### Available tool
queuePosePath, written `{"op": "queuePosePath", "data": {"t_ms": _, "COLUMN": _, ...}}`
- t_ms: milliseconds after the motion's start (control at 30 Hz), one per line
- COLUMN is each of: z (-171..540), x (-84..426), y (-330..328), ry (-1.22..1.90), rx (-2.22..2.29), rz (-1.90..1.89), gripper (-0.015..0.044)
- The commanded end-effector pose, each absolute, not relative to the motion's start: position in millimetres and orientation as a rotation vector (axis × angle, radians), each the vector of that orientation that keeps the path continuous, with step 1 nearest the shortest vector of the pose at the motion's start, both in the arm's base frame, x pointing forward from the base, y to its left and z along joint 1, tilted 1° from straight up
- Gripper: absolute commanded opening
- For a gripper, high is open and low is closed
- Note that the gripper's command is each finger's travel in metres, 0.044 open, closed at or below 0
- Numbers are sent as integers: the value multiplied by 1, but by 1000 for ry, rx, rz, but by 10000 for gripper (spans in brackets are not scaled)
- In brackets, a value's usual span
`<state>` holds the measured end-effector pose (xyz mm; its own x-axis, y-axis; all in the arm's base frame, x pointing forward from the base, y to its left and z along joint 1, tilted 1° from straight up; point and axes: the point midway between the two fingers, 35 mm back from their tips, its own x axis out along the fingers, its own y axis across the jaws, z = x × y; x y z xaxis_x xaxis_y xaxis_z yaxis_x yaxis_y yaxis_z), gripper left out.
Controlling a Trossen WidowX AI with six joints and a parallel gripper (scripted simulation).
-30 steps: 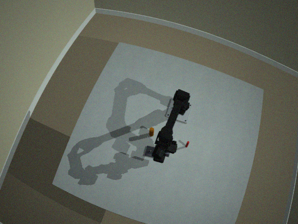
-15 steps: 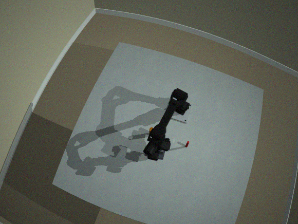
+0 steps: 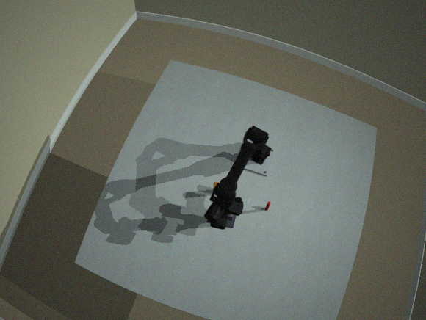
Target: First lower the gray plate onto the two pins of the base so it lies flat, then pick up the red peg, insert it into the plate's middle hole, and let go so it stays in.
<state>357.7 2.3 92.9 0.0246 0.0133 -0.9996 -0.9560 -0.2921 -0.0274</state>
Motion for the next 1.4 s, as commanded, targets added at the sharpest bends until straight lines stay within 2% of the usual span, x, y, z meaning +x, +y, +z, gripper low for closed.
{"op": "queuePosePath", "data": {"t_ms": 0, "z": 93, "x": 358, "y": 2, "ry": 1024, "rx": -1434, "rz": 1408, "gripper": 0}}
{"op": "queuePosePath", "data": {"t_ms": 1367, "z": 55, "x": 360, "y": 2, "ry": 1024, "rx": -1434, "rz": 1408, "gripper": 0}}
